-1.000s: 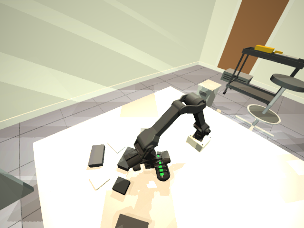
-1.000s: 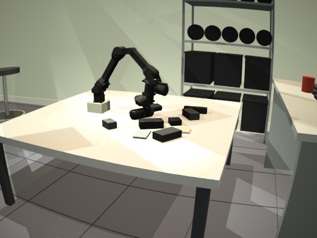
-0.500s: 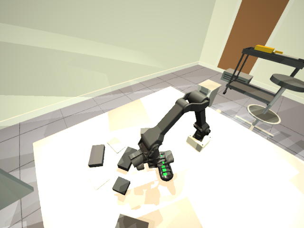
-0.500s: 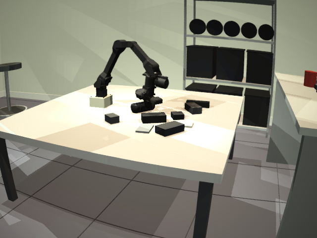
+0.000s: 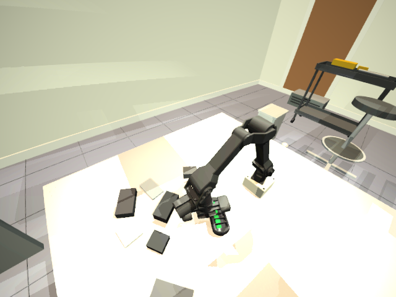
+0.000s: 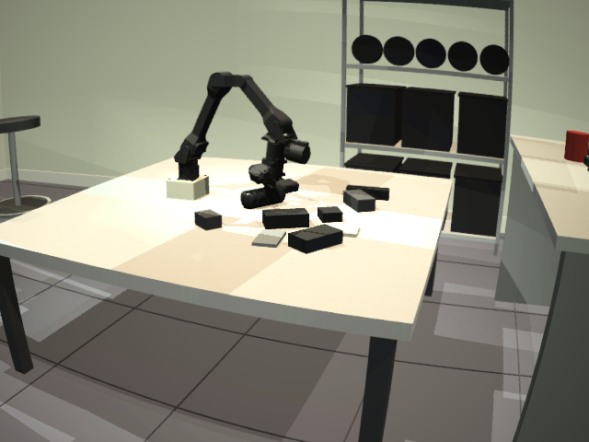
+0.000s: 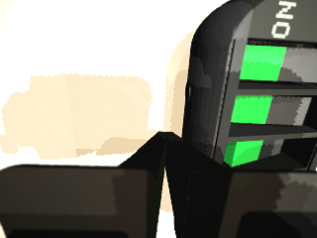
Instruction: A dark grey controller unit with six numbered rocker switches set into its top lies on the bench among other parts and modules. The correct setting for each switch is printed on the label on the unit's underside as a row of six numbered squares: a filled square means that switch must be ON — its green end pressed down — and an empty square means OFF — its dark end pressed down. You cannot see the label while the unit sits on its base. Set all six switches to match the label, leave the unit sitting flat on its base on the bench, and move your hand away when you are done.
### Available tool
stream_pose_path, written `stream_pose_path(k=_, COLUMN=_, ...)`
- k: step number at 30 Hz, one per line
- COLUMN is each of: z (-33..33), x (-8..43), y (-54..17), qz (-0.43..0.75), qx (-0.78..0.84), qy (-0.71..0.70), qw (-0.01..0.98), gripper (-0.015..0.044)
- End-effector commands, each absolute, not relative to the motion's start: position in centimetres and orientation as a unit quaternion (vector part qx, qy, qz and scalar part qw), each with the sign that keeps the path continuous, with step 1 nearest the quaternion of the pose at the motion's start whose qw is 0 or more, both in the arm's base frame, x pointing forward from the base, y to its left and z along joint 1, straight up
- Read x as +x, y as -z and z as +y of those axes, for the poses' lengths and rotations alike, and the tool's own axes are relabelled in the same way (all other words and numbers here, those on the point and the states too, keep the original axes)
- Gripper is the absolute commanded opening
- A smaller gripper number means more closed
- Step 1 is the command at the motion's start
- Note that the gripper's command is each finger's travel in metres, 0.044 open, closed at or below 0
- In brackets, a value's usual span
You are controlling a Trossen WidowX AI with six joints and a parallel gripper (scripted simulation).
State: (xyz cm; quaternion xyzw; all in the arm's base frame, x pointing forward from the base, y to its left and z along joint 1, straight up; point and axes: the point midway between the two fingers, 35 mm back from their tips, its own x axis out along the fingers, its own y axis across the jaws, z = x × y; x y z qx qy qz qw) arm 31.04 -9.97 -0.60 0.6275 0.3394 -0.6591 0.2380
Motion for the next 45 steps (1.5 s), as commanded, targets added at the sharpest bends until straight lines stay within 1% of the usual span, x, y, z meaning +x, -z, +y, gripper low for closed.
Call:
stream_pose_path(k=1, z=-9.4, x=30.4, y=1.0, qz=0.347, qx=0.621, qy=0.664, qw=0.230, gripper=0.0000)
stream_pose_path(k=38, z=-9.4, x=30.4, y=1.0, qz=0.347, qx=0.621, qy=0.664, qw=0.230, gripper=0.0000)
stream_pose_path(k=45, z=-12.4, x=33.7, y=-2.6, qz=0.344, qx=0.624, qy=0.662, qw=0.233, gripper=0.0000)
